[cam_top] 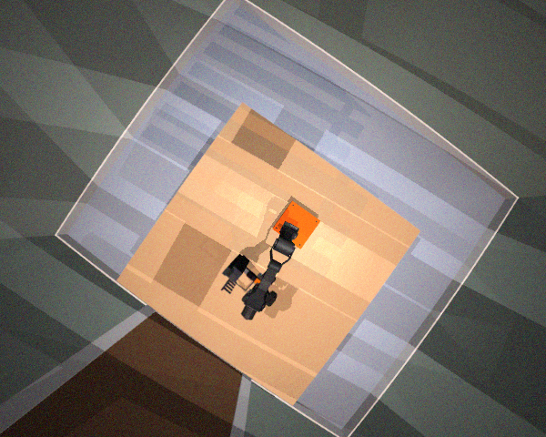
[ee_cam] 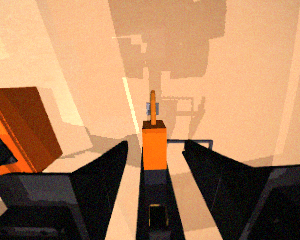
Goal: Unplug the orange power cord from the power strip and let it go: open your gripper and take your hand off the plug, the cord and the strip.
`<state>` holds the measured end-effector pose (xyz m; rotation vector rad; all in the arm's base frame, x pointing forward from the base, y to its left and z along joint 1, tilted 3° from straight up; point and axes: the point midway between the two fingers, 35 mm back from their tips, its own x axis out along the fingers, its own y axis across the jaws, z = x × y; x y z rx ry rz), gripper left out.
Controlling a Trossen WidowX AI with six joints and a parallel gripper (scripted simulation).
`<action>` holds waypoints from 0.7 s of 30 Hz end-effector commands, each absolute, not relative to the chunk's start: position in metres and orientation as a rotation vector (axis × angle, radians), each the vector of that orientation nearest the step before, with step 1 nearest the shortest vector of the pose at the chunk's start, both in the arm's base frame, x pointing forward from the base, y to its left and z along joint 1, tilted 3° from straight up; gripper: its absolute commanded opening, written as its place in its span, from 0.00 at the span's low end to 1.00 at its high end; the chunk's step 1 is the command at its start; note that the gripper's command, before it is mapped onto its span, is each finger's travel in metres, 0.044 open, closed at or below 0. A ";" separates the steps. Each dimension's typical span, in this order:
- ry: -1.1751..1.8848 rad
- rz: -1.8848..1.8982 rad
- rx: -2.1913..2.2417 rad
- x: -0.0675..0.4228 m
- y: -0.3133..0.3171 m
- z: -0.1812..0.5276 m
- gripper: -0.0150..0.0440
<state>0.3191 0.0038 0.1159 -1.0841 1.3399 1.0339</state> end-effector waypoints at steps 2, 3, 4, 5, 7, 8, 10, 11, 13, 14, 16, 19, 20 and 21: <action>1.329 1.034 -1.090 0.322 0.011 0.119 0.92; 1.329 1.034 -1.089 0.323 0.018 0.120 0.97; 1.328 1.035 -1.088 0.325 0.026 0.121 1.00; 1.327 1.035 -1.088 0.328 0.038 0.123 1.00; 1.326 1.036 -1.086 0.331 0.056 0.126 1.00; 1.325 1.037 -1.086 0.331 0.062 0.127 1.00; 1.325 1.037 -1.086 0.331 0.063 0.127 1.00; 1.325 1.037 -1.086 0.331 0.063 0.127 1.00; 1.325 1.037 -1.086 0.331 0.063 0.127 1.00; 1.325 1.037 -1.086 0.331 0.063 0.127 1.00; 1.325 1.037 -1.086 0.331 0.063 0.127 1.00; 1.325 1.037 -1.086 0.331 0.063 0.127 1.00; 1.325 1.037 -1.086 0.331 0.063 0.127 1.00; 1.325 1.037 -1.086 0.331 0.063 0.127 1.00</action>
